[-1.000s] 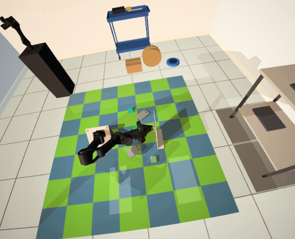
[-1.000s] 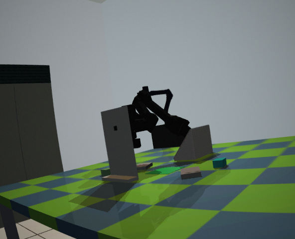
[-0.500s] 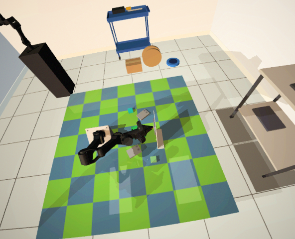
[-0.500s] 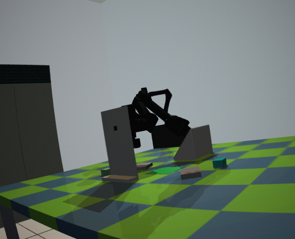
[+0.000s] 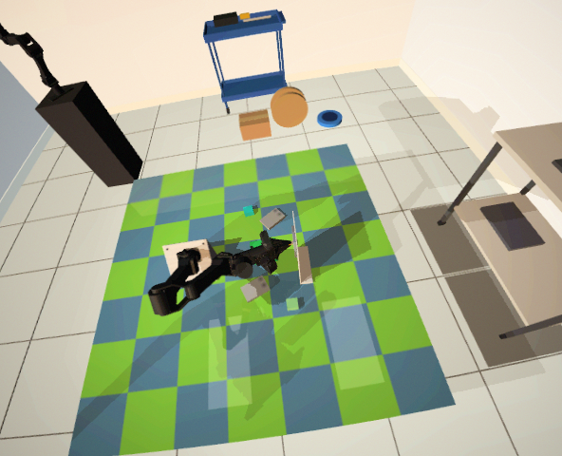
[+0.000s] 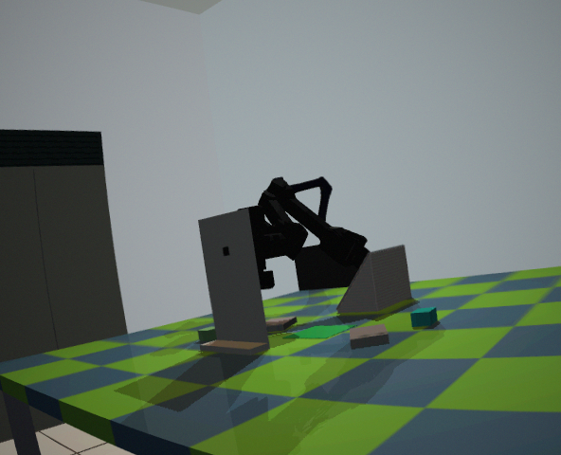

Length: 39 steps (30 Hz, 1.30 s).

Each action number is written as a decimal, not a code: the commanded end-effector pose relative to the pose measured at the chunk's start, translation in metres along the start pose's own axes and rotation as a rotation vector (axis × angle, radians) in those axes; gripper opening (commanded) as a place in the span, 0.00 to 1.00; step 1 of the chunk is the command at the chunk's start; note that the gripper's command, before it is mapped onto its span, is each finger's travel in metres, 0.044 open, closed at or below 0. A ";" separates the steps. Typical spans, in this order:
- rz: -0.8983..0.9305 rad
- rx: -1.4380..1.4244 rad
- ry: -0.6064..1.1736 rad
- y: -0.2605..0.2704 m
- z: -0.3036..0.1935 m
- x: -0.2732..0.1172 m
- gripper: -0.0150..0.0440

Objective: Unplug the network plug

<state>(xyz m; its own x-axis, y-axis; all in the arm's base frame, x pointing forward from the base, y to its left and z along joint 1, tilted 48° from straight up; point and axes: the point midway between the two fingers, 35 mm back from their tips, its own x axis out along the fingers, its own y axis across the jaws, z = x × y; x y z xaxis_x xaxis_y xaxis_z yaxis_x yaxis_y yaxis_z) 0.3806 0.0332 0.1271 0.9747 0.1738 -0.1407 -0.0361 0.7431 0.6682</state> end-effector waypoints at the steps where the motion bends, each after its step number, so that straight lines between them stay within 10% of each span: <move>1: 0.000 0.005 -0.002 0.000 -0.001 -0.003 0.25; 39: -0.001 0.005 -0.001 0.000 -0.009 -0.024 0.25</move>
<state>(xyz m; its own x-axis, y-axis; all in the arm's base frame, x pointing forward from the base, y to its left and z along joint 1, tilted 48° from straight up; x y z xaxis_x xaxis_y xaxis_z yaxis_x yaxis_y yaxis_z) 0.3579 0.0347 0.1225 0.9739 0.1735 -0.1466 -0.0321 0.7442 0.6672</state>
